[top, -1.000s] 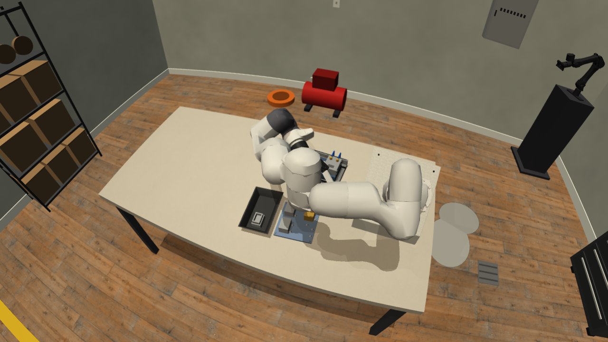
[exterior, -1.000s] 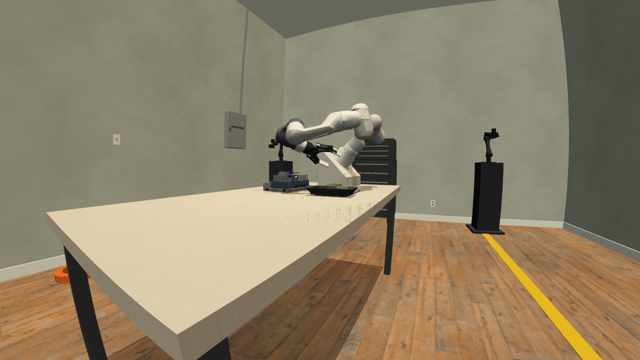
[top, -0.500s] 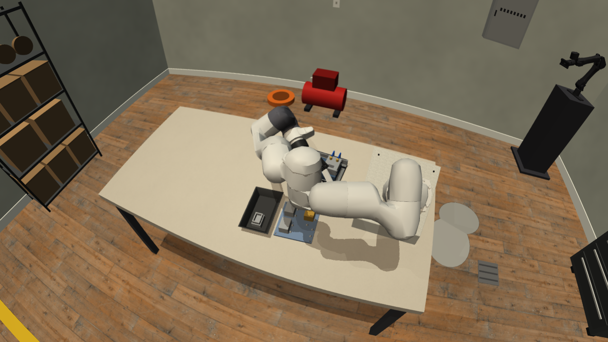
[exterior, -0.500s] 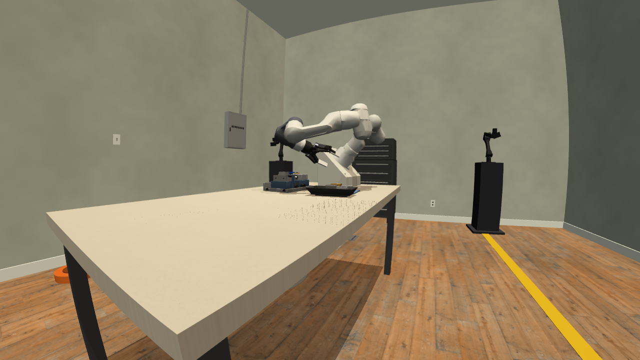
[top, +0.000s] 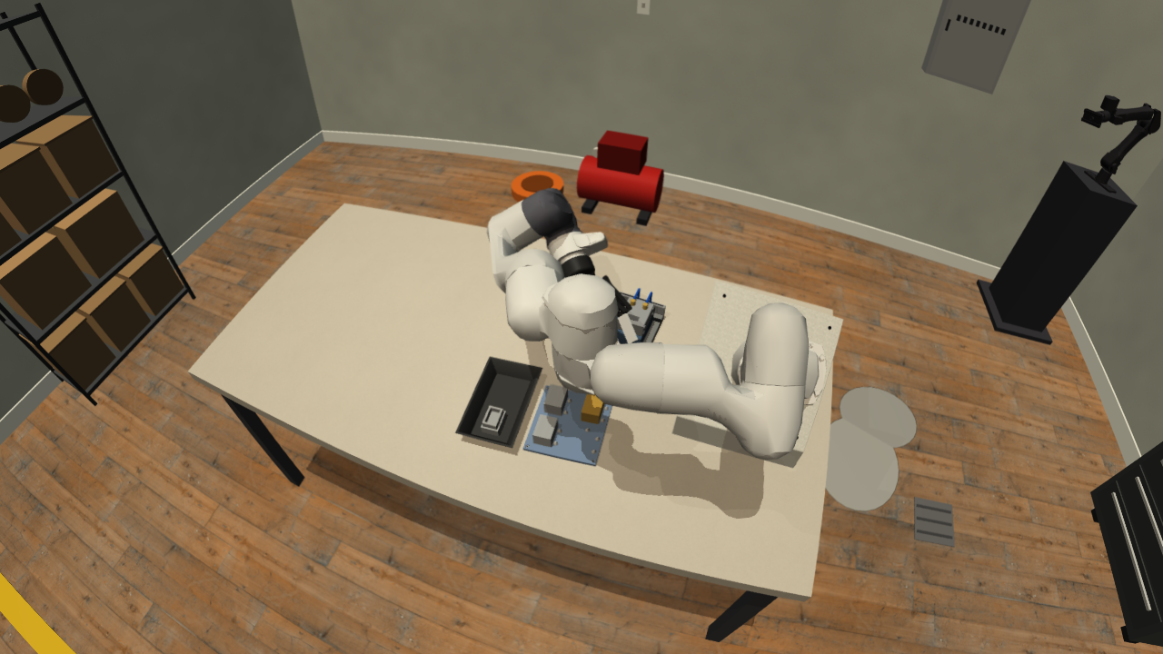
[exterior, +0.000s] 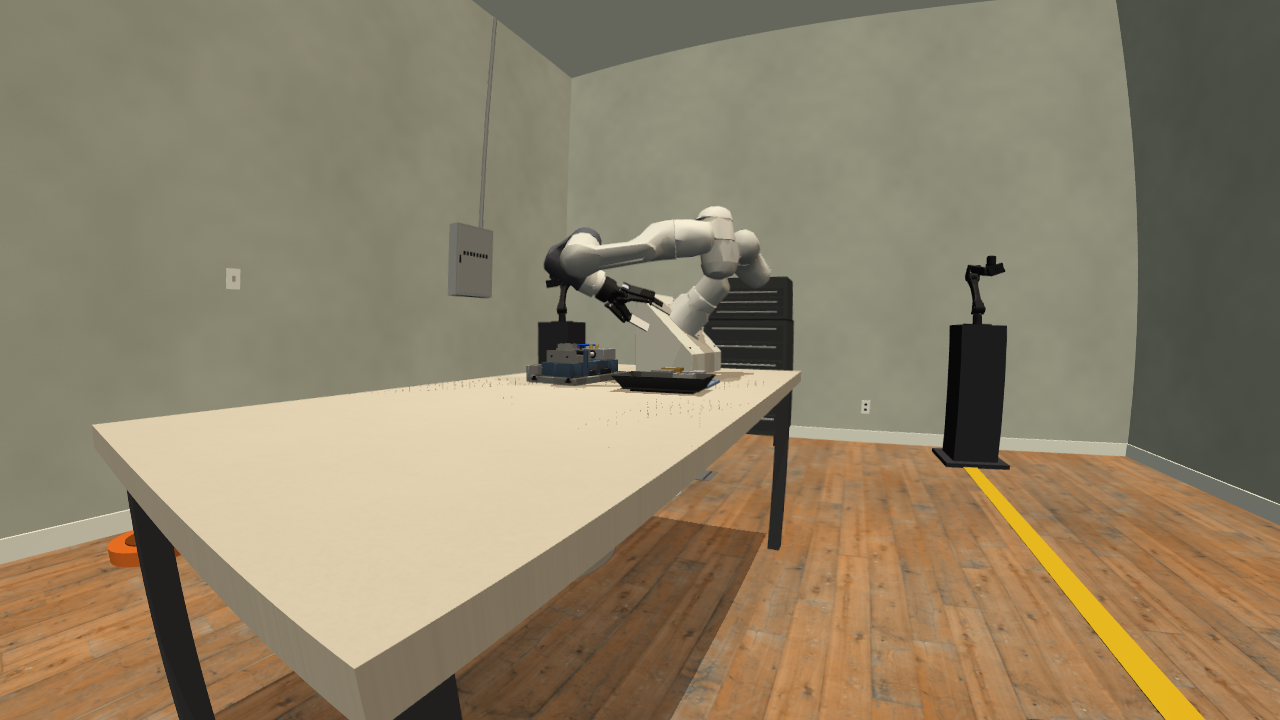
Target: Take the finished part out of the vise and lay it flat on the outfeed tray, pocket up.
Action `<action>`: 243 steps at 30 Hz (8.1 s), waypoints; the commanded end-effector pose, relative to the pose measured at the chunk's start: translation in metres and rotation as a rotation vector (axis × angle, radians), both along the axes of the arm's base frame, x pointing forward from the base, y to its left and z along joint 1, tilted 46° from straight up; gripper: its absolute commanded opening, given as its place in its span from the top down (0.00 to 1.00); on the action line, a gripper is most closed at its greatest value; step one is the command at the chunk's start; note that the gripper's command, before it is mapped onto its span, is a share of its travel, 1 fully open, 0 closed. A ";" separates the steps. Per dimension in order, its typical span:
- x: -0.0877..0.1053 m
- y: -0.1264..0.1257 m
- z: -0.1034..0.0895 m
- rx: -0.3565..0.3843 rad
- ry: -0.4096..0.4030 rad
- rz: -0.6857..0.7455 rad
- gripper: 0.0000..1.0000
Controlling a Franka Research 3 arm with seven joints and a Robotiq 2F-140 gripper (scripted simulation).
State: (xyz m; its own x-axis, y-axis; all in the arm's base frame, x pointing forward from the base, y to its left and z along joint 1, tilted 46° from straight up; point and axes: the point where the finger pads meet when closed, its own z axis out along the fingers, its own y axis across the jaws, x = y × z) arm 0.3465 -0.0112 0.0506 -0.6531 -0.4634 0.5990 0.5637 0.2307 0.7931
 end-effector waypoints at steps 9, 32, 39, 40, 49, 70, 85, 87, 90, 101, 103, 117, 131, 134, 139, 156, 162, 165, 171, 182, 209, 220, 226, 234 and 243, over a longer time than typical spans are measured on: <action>0.001 0.001 0.001 -0.011 0.024 0.001 0.00; 0.015 -0.021 -0.015 -0.123 0.110 -0.102 0.00; 0.015 -0.021 -0.015 -0.123 0.110 -0.102 0.00; 0.015 -0.021 -0.015 -0.123 0.110 -0.102 0.00; 0.030 -0.043 -0.031 -0.234 0.195 -0.205 0.00; 0.044 -0.065 -0.047 -0.345 0.280 -0.307 0.00; 0.044 -0.065 -0.047 -0.345 0.280 -0.307 0.00; 0.044 -0.065 -0.047 -0.345 0.280 -0.307 0.00; 0.044 -0.065 -0.047 -0.345 0.280 -0.307 0.00; 0.058 -0.086 -0.063 -0.452 0.363 -0.407 0.00; 0.058 -0.086 -0.063 -0.452 0.363 -0.407 0.00; 0.081 -0.123 -0.090 -0.638 0.505 -0.578 0.00; 0.103 -0.156 -0.115 -0.808 0.635 -0.736 0.00; 0.107 -0.163 -0.120 -0.846 0.663 -0.769 0.00; 0.115 -0.175 -0.129 -0.905 0.709 -0.826 0.00; 0.128 -0.195 -0.144 -1.008 0.787 -0.923 0.00; 0.128 -0.195 -0.144 -1.008 0.787 -0.923 0.00; 0.128 -0.195 -0.144 -1.008 0.787 -0.923 0.00; 0.128 -0.195 -0.144 -1.008 0.787 -0.923 0.00; 0.128 -0.195 -0.144 -1.008 0.787 -0.923 1.00; 0.128 -0.195 -0.144 -1.008 0.787 -0.923 1.00; 0.128 -0.195 -0.144 -1.008 0.787 -0.923 1.00; 0.128 -0.195 -0.144 -1.008 0.787 -0.923 0.60; 0.128 -0.195 -0.144 -1.008 0.787 -0.923 0.60; 0.128 -0.195 -0.144 -1.008 0.787 -0.923 0.60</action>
